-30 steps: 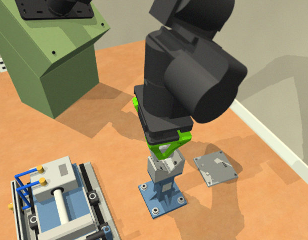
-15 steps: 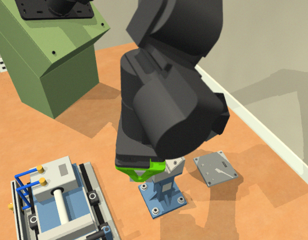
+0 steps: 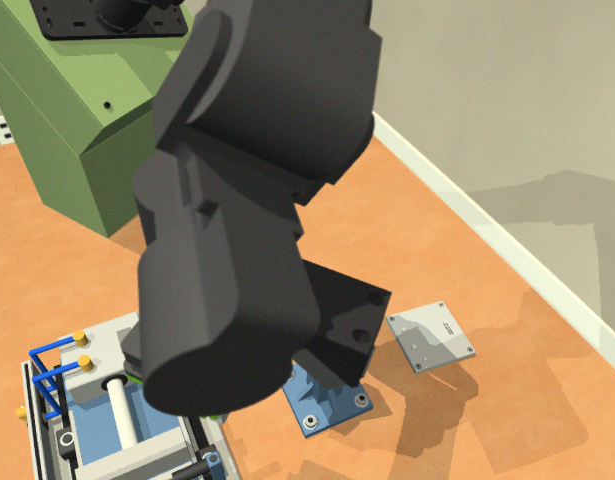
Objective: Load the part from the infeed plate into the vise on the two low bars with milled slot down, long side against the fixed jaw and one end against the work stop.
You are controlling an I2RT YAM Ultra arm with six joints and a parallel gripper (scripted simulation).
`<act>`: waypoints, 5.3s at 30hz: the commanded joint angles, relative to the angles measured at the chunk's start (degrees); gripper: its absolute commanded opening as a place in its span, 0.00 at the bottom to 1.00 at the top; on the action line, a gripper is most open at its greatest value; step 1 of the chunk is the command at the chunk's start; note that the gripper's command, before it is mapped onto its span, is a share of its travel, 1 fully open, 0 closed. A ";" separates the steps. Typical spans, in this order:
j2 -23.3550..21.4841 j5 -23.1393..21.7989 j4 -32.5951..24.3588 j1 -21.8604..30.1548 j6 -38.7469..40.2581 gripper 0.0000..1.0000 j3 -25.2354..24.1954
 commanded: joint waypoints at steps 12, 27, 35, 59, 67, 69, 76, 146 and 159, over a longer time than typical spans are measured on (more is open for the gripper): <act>8.50 -5.17 -4.74 -8.50 15.34 0.00 9.48; 14.80 -7.65 -7.47 -13.21 23.86 0.00 15.48; 15.60 -8.24 -8.23 -14.31 25.87 0.00 17.03; 16.01 -8.34 -8.32 -14.51 26.07 0.00 17.48; 16.01 -8.34 -8.32 -14.51 26.07 0.00 17.48; 16.01 -8.34 -8.32 -14.51 26.07 0.00 17.48; 16.01 -8.34 -8.32 -14.51 26.07 0.00 17.48; 21.56 -5.62 5.36 -8.52 32.97 0.00 12.06; 22.02 -5.20 7.83 -7.65 34.29 0.00 12.38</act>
